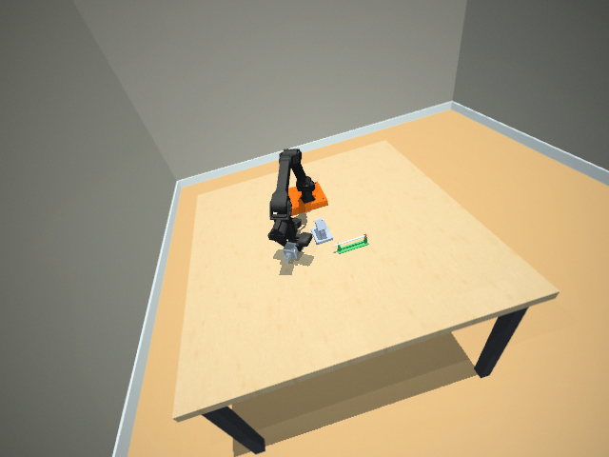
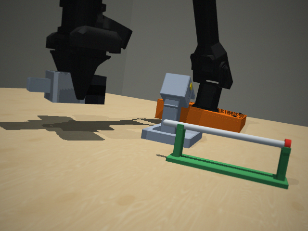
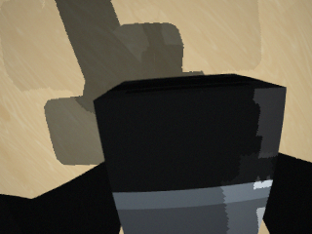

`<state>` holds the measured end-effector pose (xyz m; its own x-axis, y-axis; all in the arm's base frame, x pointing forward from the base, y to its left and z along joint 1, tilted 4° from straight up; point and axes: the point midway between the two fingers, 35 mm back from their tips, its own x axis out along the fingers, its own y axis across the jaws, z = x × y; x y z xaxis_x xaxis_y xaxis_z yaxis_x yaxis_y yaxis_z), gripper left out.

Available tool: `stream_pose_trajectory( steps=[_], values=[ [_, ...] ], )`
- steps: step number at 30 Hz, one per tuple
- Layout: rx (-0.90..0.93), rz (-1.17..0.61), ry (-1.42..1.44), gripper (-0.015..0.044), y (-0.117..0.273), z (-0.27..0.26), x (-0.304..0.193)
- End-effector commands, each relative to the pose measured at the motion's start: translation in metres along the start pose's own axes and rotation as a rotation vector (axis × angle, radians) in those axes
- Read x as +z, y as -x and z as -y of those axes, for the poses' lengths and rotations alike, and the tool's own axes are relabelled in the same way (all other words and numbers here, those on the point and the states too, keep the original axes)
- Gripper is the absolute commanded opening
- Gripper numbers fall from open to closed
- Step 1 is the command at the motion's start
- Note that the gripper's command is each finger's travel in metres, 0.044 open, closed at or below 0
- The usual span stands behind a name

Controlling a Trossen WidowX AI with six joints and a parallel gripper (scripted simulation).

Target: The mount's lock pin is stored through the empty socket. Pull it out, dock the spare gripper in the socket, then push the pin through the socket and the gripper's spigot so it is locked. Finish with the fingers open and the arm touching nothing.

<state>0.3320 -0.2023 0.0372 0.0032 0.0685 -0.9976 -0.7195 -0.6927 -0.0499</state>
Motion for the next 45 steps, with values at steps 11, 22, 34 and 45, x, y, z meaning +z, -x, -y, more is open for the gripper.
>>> stream_pose_trajectory(
  steps=[11, 22, 34, 45],
  values=[
    [0.001, -0.011, 0.230, 0.0000, 0.003, -0.001, 0.001],
    [0.001, -0.011, 0.234, 0.0000, -0.029, -0.002, 0.002],
    [0.001, -0.011, 0.234, 0.0000, -0.043, -0.002, 0.001],
    [-0.002, -0.009, 0.230, 0.0236, -0.041, -0.001, 0.001]
  ],
)
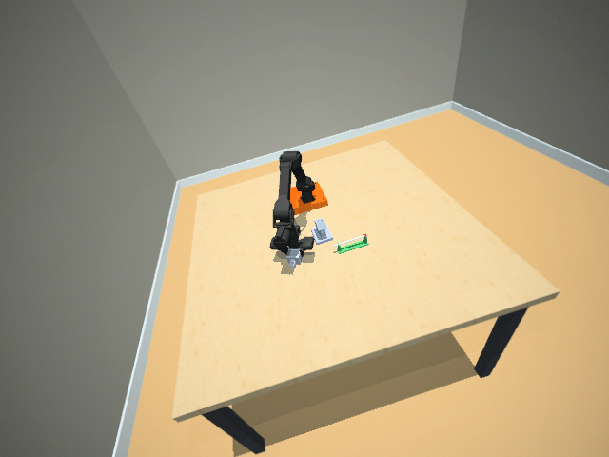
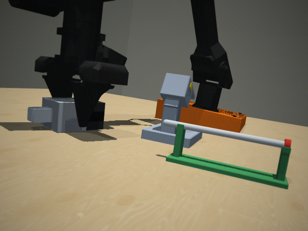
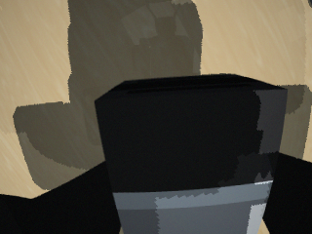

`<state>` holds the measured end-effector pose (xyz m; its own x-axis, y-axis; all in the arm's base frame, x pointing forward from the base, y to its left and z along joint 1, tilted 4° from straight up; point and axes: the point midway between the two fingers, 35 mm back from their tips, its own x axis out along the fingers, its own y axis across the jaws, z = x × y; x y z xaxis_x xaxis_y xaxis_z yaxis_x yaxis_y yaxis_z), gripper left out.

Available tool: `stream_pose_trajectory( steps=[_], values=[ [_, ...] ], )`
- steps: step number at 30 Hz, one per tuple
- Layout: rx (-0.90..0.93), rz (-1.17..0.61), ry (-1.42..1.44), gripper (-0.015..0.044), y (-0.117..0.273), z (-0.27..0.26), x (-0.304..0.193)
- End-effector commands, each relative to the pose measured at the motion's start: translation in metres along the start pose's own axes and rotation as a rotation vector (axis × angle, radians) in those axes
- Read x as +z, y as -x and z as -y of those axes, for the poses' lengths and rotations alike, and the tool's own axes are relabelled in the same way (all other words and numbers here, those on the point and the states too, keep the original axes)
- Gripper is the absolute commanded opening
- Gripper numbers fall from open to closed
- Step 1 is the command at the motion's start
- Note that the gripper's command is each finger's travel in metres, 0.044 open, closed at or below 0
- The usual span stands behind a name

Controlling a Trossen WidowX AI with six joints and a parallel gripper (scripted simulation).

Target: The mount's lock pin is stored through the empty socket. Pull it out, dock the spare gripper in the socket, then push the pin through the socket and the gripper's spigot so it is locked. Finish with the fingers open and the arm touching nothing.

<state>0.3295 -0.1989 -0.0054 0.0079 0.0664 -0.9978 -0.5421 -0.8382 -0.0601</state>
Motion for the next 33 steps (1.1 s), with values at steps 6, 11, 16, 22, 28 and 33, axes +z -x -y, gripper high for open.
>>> stream_pose_trajectory(
  steps=[6, 11, 16, 22, 28, 33],
  values=[
    [0.000, -0.004, 0.000, 0.0394, 0.002, 0.000, -0.001],
    [0.000, -0.004, 0.000, 0.0440, 0.006, 0.000, -0.001],
    [0.000, 0.005, -0.001, 0.0440, 0.018, 0.000, 0.001],
    [0.000, 0.013, -0.004, 0.0440, 0.032, 0.000, 0.003],
    [0.000, 0.020, -0.006, 0.0440, 0.047, 0.000, 0.005],
    [0.000, 0.026, -0.008, 0.0440, 0.046, 0.000, 0.006]
  ],
)
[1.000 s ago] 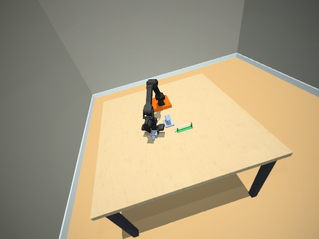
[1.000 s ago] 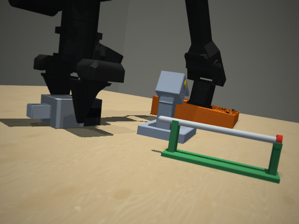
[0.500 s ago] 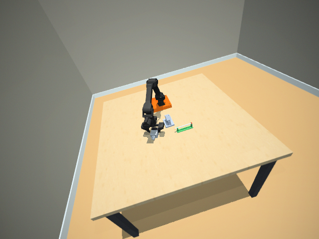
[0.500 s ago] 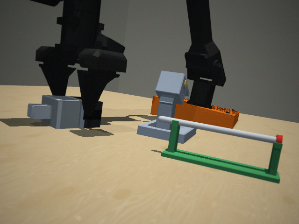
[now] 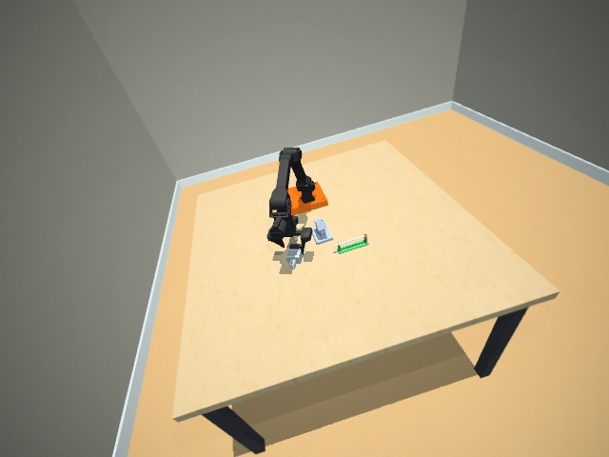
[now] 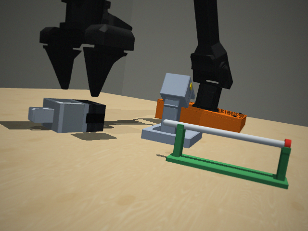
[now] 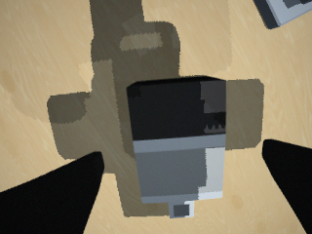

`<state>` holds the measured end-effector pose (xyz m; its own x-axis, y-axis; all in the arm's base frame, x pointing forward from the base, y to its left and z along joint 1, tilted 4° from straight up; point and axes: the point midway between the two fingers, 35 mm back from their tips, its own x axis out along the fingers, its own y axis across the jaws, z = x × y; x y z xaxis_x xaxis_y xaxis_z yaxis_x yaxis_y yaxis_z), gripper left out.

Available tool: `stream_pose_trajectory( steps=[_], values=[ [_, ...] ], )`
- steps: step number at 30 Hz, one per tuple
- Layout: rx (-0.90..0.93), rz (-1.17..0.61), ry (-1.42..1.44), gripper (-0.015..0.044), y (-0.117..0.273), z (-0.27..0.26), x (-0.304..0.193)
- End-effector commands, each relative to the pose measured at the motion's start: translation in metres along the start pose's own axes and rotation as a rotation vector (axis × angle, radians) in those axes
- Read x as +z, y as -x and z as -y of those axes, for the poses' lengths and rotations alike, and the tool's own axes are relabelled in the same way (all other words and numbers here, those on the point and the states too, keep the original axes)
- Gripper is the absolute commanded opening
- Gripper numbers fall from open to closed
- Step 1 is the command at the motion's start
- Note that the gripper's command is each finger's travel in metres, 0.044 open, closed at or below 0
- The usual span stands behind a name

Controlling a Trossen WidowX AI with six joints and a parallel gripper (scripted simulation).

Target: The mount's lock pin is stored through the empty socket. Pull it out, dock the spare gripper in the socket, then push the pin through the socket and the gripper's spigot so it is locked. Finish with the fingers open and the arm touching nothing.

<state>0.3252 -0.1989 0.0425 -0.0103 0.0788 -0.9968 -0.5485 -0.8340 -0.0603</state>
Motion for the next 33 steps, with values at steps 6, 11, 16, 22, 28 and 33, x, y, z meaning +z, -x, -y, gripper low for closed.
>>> stream_pose_trajectory(
  steps=[6, 11, 16, 22, 28, 33],
  values=[
    [0.000, 0.004, 0.000, 0.0440, -0.002, 0.000, 0.001],
    [0.000, 0.004, 0.000, 0.0440, -0.002, 0.000, 0.001],
    [0.000, 0.004, 0.000, 0.0440, 0.001, 0.000, 0.000],
    [0.002, 0.003, -0.001, 0.0440, 0.038, 0.000, 0.000],
    [-0.001, -0.004, -0.021, 0.0440, 0.049, 0.001, 0.001],
    [-0.025, -0.079, -0.437, 0.0440, 0.051, 0.000, -0.001]
  ],
)
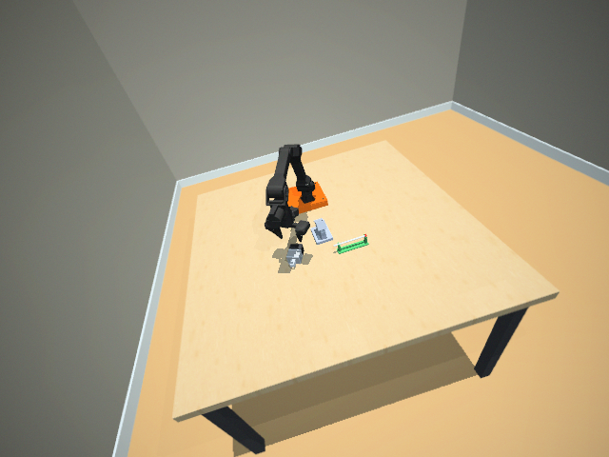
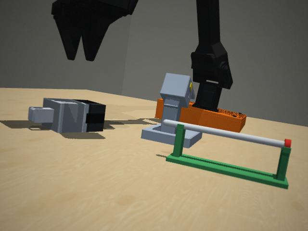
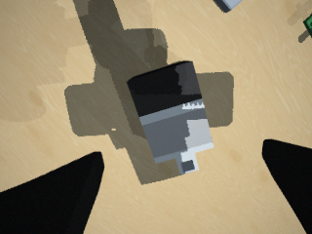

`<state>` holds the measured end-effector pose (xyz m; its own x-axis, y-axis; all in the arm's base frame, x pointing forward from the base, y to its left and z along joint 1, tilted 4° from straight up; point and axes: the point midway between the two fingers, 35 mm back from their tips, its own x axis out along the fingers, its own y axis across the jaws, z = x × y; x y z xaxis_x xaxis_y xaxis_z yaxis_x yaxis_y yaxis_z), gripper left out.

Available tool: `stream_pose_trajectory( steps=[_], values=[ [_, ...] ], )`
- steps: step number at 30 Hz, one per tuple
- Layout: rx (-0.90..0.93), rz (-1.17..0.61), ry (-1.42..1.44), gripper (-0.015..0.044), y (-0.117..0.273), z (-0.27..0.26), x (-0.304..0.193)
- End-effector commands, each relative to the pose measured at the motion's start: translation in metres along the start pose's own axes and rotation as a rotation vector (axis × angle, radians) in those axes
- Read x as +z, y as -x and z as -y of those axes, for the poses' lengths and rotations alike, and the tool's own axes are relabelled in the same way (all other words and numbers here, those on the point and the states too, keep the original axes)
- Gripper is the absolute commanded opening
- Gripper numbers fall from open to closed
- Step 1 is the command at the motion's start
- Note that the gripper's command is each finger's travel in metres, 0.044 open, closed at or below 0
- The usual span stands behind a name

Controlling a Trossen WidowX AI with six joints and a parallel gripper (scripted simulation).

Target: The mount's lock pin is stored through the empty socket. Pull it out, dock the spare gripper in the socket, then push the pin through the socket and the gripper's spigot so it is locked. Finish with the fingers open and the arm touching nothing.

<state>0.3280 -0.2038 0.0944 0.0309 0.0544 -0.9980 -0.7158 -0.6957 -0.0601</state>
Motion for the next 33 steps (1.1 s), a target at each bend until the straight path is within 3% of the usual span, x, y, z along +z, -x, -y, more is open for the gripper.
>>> stream_pose_trajectory(
  steps=[1, 16, 33],
  values=[
    [-0.025, -0.046, -0.317, 0.0440, -0.001, -0.001, 0.000],
    [-0.342, -0.140, -1.730, 0.0440, 0.009, -0.002, -0.003],
    [-0.709, 0.079, -2.677, 0.0440, 0.019, -0.003, 0.000]
  ],
)
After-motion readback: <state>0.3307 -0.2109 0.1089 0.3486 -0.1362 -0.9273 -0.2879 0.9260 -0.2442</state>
